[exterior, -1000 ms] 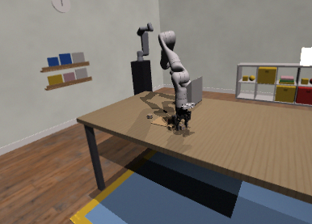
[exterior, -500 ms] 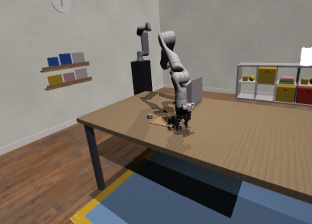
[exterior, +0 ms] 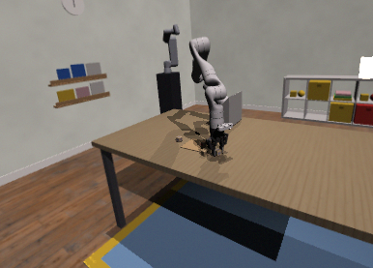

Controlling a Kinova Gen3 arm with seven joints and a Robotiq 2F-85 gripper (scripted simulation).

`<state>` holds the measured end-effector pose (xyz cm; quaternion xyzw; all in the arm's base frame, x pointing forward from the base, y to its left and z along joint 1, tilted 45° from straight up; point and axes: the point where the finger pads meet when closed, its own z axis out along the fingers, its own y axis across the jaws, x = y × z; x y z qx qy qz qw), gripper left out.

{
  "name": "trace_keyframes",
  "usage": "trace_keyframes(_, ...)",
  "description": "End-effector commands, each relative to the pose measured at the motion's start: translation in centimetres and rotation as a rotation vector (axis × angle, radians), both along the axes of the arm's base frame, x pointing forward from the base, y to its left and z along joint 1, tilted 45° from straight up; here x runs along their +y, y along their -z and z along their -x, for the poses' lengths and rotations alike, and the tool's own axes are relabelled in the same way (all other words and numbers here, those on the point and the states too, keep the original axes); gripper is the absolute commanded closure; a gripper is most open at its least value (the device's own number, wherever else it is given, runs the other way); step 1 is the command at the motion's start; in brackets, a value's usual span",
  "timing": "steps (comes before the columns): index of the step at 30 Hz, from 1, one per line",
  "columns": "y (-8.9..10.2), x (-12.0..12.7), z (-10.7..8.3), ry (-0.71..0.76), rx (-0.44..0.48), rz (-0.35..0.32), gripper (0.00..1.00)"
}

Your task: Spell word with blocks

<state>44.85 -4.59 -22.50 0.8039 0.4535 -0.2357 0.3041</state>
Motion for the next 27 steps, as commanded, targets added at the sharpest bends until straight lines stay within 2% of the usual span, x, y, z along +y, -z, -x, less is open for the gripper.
trace_keyframes(1,0.01,-0.14,-0.42,-0.006,-0.006,-0.001,0.54)
trace_keyframes(11,0.01,-0.14,-0.42,-0.006,-0.006,-0.001,0.54)
trace_keyframes(12,0.01,-0.14,-0.42,-0.006,-0.006,-0.001,0.74)
trace_keyframes(27,0.0,-0.16,-0.39,-0.005,-0.006,0.0,0.74)
